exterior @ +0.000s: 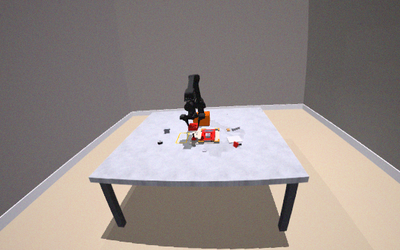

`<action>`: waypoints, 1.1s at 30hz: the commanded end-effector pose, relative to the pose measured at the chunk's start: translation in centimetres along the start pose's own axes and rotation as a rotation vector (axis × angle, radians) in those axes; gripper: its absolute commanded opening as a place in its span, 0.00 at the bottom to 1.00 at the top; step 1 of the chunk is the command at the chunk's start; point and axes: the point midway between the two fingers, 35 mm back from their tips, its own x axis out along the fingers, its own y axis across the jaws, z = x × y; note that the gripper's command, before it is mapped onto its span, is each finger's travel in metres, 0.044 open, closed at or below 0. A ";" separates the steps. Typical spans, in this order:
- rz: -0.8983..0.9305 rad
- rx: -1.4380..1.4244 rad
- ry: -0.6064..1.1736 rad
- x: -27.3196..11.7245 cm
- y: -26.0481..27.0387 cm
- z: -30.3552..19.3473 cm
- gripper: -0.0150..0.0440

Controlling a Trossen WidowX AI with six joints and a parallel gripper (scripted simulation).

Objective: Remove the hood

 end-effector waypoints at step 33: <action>-0.015 -0.013 0.012 0.7 -10.4 -3.7 0.25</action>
